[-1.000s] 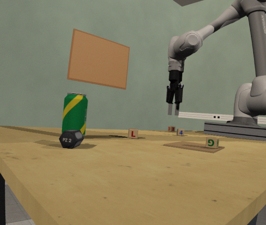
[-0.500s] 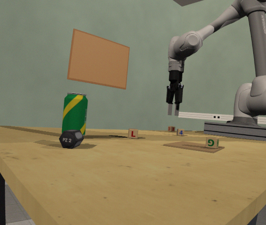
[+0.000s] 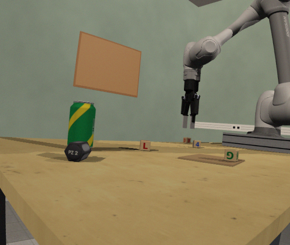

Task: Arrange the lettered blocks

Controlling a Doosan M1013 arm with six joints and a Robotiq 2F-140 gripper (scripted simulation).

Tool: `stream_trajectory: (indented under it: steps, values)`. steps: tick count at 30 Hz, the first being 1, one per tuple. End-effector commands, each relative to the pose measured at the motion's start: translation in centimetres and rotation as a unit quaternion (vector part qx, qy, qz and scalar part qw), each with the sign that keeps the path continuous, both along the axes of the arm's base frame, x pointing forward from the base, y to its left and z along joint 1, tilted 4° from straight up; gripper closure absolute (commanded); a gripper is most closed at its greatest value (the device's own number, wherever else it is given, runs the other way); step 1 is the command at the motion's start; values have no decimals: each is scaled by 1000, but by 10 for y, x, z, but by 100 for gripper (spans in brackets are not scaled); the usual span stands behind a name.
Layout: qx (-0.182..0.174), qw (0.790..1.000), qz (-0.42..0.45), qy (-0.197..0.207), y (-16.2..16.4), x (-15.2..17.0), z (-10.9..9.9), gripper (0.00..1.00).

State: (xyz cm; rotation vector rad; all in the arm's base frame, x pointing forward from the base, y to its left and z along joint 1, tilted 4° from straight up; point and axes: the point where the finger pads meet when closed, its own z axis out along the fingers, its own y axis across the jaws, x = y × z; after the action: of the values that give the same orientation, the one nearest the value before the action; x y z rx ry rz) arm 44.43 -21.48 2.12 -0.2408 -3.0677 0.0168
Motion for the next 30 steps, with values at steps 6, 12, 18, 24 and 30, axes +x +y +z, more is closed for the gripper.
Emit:
stream_trajectory:
  steps: [6,12,18,24,30]
  values:
    - [1,1000,0,1,-1,-4,-17,54]
    - [0,1000,0,2,-1,-5,-25,54]
    - [0,1000,0,2,-1,-5,-31,54]
    - [0,1000,-1,2,-1,-5,-36,54]
    - [0,1000,-1,2,-1,-5,-38,54]
